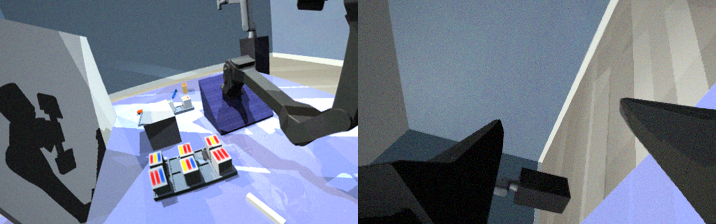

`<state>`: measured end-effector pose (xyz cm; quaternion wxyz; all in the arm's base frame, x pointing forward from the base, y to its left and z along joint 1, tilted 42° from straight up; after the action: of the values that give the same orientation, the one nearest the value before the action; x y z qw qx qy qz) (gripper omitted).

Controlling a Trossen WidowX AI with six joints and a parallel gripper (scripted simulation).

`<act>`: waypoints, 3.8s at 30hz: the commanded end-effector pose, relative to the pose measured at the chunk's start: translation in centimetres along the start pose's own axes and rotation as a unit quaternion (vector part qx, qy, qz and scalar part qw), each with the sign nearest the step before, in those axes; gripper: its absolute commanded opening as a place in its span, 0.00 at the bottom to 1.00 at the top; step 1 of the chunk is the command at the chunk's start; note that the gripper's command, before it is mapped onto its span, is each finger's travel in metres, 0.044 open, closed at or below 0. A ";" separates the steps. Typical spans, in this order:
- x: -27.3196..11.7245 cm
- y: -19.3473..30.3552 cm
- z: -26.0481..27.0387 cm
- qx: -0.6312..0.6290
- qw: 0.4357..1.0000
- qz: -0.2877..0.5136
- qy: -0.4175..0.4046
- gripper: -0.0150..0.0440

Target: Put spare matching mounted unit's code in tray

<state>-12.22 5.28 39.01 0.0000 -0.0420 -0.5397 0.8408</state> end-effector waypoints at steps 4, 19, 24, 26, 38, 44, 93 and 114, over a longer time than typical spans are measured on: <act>0.0 0.0 0.0 0.000 1.000 0.000 0.000 1.00; -1.8 7.9 12.0 -0.271 0.924 0.191 -0.189 1.00; -5.8 12.8 17.2 -0.417 0.814 0.273 -0.297 1.00; -7.9 14.8 18.7 -0.470 0.759 0.299 -0.337 1.00; -24.2 26.5 20.5 -0.682 0.322 0.397 -0.523 1.00; -32.6 31.0 16.8 -0.707 0.082 0.418 -0.565 1.00; -35.5 22.8 -7.4 -0.276 -0.632 -0.011 -0.724 1.00; -35.4 23.3 -12.3 -0.234 -0.648 -0.053 -0.722 0.76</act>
<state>24.98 4.95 15.39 0.3528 -0.6653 -0.1502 0.6406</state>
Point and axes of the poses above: the point midway between the two fingers, 35 mm back from their tips, its own x axis out along the fingers, its own z axis across the jaws, y = z × x, the point moved 2 cm from there along -x, back along the fingers, and after that the axes turned 4 degrees about x, right-handed, at the moved point
